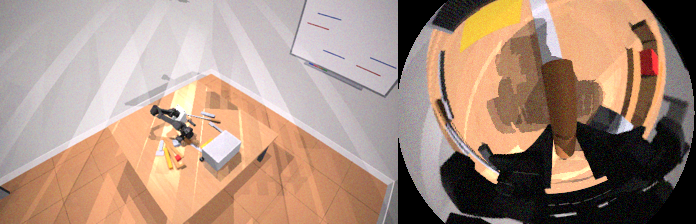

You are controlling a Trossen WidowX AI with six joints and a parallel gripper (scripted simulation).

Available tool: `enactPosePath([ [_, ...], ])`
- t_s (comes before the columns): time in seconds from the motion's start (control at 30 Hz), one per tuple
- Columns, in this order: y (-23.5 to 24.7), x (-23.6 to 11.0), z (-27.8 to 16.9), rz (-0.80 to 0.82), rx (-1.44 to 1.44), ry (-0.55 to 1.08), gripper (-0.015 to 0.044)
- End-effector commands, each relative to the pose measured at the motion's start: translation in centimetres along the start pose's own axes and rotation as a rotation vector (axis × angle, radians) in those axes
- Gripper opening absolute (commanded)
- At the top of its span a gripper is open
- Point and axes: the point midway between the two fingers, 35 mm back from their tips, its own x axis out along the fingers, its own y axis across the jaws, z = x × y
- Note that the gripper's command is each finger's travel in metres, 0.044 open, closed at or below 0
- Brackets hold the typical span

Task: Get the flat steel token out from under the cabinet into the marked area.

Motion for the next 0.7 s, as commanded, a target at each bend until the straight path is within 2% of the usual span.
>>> enactPosePath([
  [0.0,0.0,0.1,-0.9,-0.001,-0.007,0.008,0.0],
  [0.67,-0.1,0.1,-3.2,-0.001,-0.008,0.009,0.0],
])
